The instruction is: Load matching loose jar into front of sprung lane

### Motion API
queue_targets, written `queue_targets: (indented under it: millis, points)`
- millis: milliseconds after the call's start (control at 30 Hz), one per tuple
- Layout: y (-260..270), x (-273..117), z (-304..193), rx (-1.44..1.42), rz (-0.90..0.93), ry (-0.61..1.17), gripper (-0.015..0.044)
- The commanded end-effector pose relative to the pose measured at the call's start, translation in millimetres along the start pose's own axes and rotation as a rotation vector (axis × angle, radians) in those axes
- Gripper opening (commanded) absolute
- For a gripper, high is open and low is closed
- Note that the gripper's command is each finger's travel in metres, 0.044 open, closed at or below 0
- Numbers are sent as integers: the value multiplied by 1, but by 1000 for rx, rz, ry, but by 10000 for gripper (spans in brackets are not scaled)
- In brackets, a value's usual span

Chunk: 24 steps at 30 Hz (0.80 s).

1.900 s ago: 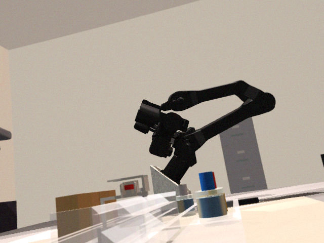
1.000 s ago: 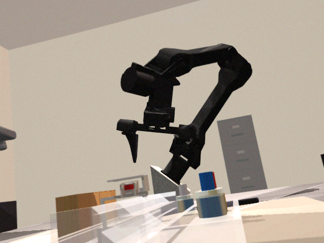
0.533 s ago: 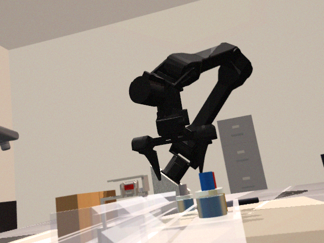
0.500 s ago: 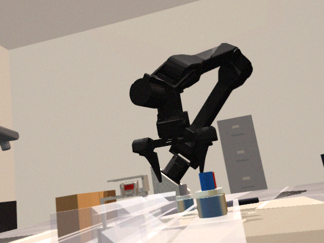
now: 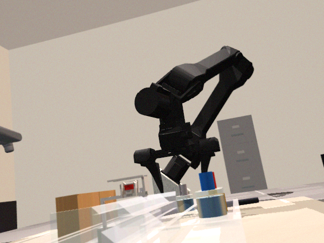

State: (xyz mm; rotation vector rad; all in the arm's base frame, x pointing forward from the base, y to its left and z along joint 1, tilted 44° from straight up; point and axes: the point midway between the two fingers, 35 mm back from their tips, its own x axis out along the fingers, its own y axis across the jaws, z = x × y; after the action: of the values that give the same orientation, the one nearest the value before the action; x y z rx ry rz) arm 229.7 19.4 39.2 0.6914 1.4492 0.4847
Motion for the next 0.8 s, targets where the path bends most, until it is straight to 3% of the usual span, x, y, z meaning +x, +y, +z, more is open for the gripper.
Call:
queue_targets:
  millis: [0,467,767]
  points:
    - [0,6,-1,6,4,1,440]
    - [1,26,-2,6,6,2,440]
    - [1,26,-2,6,6,2,204]
